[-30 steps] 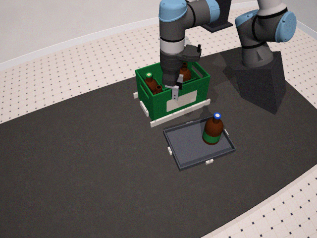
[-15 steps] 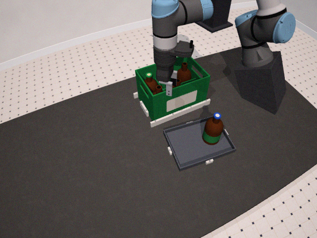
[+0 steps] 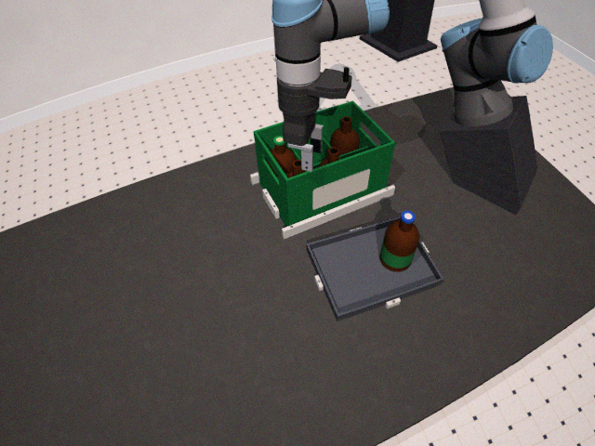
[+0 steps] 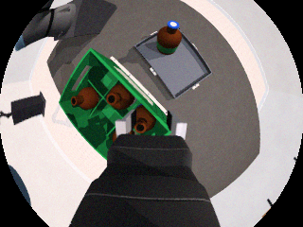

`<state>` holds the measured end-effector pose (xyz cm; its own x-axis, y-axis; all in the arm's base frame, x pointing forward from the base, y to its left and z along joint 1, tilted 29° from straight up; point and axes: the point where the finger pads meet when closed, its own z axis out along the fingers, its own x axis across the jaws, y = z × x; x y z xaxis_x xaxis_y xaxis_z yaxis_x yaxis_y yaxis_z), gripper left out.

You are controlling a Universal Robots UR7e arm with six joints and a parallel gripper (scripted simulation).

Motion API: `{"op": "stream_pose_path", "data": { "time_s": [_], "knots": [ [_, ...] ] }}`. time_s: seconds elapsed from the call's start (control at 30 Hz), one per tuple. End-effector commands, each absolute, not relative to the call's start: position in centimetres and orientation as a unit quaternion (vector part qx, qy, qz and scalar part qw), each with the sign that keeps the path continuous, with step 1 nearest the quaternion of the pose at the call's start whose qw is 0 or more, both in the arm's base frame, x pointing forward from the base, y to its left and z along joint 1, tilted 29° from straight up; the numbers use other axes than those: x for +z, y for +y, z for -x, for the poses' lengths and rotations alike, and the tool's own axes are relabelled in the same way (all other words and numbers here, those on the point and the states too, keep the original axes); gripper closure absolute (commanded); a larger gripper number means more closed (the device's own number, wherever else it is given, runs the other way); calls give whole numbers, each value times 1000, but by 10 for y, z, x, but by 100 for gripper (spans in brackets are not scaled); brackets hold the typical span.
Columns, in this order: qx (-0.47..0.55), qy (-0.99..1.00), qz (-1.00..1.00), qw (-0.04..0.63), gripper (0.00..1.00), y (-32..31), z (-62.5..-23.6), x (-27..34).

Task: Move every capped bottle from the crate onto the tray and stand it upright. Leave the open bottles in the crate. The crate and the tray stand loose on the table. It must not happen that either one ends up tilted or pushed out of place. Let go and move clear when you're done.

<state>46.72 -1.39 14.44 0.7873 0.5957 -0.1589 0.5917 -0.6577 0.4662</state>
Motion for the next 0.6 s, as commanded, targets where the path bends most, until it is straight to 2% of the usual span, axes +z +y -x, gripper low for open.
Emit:
{"op": "stream_pose_path", "data": {
  "time_s": [0.0, 0.57],
  "knots": [
    [6, 326, -910, 255, 0, -33, -469, 158],
    [6, 326, -910, 255, 0, -64, -466, 176]
  ]
}}
